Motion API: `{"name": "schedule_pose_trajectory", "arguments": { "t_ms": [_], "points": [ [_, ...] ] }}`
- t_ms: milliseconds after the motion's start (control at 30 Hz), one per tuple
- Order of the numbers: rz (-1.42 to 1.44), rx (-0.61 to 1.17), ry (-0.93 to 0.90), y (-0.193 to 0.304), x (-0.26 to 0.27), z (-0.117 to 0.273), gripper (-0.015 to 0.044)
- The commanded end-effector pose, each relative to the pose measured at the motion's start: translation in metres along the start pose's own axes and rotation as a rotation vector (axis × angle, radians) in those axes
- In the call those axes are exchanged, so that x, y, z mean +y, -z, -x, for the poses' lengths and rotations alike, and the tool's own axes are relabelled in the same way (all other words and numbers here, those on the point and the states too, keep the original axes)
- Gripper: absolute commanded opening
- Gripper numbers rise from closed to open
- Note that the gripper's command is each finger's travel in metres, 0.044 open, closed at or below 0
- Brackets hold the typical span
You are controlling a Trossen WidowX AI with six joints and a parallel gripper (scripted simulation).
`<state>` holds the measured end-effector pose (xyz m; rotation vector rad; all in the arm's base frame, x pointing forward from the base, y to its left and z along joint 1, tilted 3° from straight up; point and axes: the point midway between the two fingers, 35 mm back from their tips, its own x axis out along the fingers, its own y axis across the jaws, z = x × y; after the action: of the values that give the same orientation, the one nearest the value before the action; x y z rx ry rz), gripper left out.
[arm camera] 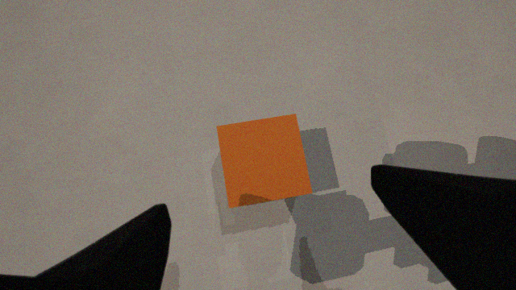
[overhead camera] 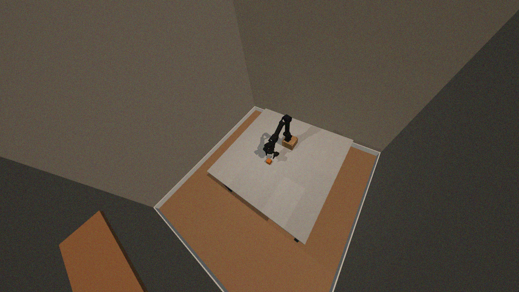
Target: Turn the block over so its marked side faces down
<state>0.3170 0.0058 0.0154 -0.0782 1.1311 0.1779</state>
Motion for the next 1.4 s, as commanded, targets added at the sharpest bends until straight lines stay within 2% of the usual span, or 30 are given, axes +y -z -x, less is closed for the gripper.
{"name": "schedule_pose_trajectory", "arguments": {
  "t_ms": [0,367,600,767,1367],
  "points": [
    [0.001,0.1,0.005,-0.018,-0.002,0.001,0.044],
    [0.005,0.456,0.011,-0.045,-0.002,0.006,0.044],
    [0.005,0.462,0.011,-0.045,-0.001,0.007,0.044],
    [0.005,0.462,0.011,-0.029,-0.002,-0.025,0.044],
    [0.005,0.462,0.011,-0.018,-0.003,-0.044,0.044]
  ]
}}
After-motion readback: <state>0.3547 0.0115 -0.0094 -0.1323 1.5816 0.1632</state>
